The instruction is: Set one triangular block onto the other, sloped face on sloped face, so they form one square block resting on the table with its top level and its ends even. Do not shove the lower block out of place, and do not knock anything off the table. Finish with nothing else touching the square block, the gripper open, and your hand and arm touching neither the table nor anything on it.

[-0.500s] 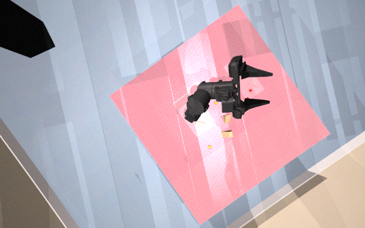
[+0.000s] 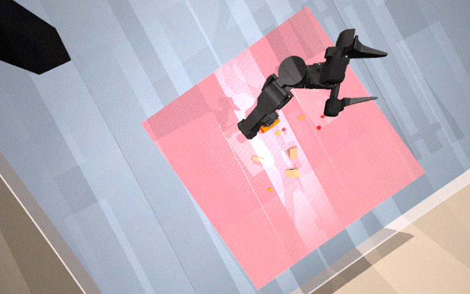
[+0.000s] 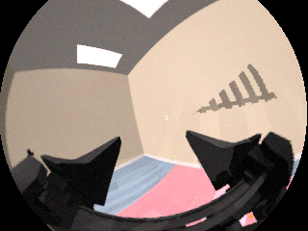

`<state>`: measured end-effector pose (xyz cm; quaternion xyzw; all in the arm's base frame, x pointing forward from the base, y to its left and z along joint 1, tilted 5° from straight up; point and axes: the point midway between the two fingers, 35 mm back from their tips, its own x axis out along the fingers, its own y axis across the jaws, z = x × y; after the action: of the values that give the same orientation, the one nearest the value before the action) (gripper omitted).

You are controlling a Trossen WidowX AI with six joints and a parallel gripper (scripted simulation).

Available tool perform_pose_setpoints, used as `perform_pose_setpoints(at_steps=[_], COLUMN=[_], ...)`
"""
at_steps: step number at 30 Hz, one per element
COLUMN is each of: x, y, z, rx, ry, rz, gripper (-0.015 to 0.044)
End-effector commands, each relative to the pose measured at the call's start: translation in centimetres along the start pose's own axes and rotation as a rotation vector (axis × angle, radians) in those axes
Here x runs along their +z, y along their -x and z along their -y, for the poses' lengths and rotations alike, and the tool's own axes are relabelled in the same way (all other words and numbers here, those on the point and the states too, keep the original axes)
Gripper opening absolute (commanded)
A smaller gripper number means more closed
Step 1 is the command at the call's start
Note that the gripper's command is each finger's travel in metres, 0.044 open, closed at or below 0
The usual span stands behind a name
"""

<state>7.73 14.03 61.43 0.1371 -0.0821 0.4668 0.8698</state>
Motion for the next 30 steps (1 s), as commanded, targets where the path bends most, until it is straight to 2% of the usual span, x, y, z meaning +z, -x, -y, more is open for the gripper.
perform_pose_setpoints(at_steps=[1, 7, 15, 18, 25, 30], x=[-2.4, -6.6, -15.3, -16.0, -25.2, -29.6], y=[-2.2, -5.5, -11.6, -12.5, -16.6, -17.0], z=[-1.7, -2.3, -0.7, -0.9, 4.9, 9.9], rx=[-0.018, -0.066, -0.155, -0.136, -0.201, -0.234], ry=[0.143, 0.331, 0.627, 0.599, 0.797, 0.846], rz=[-0.060, -0.174, -0.454, -0.443, -0.773, -0.961], gripper=[0.0440, 0.0440, 0.0440, 0.0440, 0.0440, 0.0440])
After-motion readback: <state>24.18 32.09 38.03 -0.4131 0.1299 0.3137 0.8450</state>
